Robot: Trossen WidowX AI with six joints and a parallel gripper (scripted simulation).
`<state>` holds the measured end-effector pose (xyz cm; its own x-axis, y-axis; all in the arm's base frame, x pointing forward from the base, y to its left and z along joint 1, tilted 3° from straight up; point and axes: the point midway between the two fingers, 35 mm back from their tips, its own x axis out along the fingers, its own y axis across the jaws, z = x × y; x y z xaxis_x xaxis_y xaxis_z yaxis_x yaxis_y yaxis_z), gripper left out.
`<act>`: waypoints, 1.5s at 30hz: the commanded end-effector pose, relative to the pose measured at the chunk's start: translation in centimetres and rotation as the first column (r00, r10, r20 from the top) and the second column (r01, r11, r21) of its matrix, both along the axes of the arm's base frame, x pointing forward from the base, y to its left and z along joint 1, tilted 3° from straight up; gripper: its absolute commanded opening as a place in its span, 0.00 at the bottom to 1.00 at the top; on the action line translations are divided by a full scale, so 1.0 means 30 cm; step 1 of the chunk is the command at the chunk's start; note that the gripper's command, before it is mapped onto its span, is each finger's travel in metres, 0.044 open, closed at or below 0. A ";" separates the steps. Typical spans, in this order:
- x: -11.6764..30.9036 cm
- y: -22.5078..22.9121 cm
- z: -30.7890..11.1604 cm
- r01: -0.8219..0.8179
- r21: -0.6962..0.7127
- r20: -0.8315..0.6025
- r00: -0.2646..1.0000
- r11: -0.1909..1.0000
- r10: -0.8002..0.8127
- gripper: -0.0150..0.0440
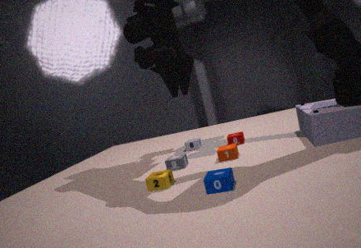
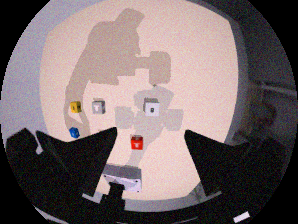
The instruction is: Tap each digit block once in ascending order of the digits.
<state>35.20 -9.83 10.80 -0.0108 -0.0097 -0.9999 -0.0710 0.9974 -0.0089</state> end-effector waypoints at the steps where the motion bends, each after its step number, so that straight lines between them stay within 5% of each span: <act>1: -0.001 -0.003 0.001 -0.005 0.000 -0.002 1.000 1.000 0.005 0.93; 7: 0.000 0.035 0.002 -0.005 0.001 -0.001 1.000 1.000 0.005 0.93; 15: -0.078 0.451 0.012 -0.005 0.012 0.000 1.000 1.000 0.005 0.93; 24: -0.338 0.824 0.007 -0.005 0.022 -0.009 1.000 1.000 0.005 0.93; 33: -0.386 0.864 0.005 -0.005 0.023 -0.011 1.000 1.000 0.005 0.93; 40: -0.392 0.868 -0.257 -0.005 0.023 -0.011 1.000 1.000 0.005 0.62; 45: -0.393 0.867 -0.266 -0.005 0.023 -0.011 1.000 1.000 0.005 0.40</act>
<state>23.44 16.06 3.60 -0.0333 0.0042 -0.9994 -0.0807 0.9967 0.0068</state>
